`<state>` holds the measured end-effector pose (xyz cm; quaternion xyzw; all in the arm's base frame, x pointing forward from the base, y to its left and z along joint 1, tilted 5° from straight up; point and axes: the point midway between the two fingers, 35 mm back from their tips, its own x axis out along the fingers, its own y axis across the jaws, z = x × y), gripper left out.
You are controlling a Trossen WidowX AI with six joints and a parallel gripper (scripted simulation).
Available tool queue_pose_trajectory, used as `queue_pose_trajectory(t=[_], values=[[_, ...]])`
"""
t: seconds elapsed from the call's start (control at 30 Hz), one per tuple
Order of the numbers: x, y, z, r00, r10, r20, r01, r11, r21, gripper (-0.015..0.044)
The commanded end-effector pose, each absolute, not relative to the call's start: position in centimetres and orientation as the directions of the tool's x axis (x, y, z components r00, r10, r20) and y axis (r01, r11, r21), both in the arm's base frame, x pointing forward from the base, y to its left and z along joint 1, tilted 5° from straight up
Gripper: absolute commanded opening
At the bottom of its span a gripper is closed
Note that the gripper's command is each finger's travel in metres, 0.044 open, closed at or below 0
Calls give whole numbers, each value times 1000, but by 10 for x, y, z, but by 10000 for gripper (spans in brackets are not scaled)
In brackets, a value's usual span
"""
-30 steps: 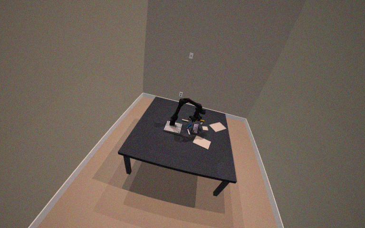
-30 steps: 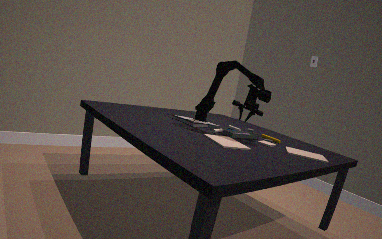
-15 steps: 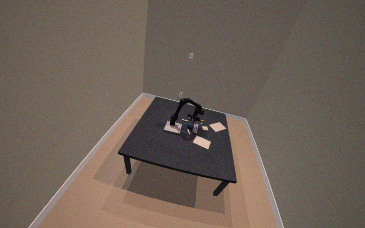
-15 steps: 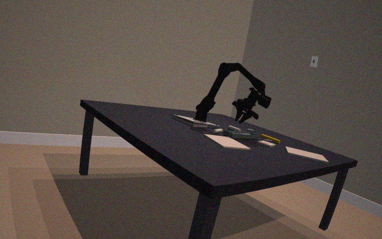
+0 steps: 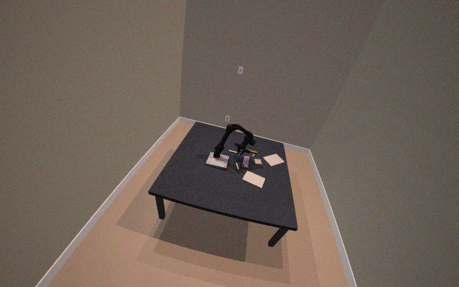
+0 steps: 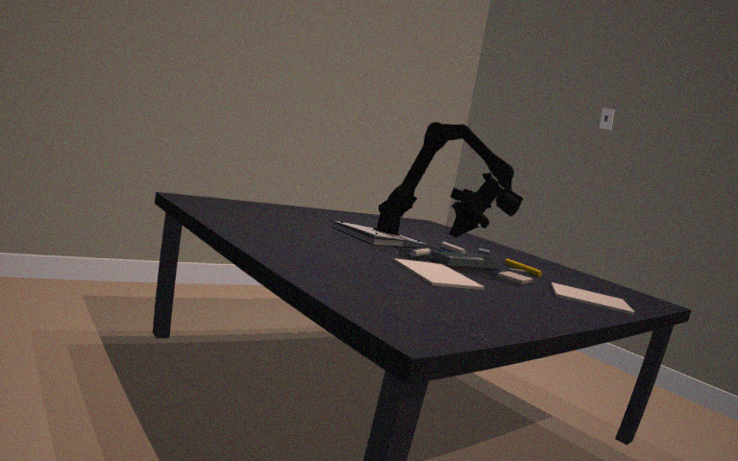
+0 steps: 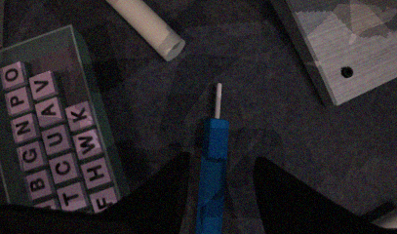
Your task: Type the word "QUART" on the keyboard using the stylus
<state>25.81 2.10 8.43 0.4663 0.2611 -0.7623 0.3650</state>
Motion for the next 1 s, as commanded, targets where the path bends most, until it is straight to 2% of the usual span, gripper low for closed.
queue_pose_trajectory(t=[0.0, 0.97], values=[[257, 20, 83, -302, -320, -898, 793, -607, -50, 150], [257, 24, 59, -302, -320, -898, 793, -607, -51, 150]])
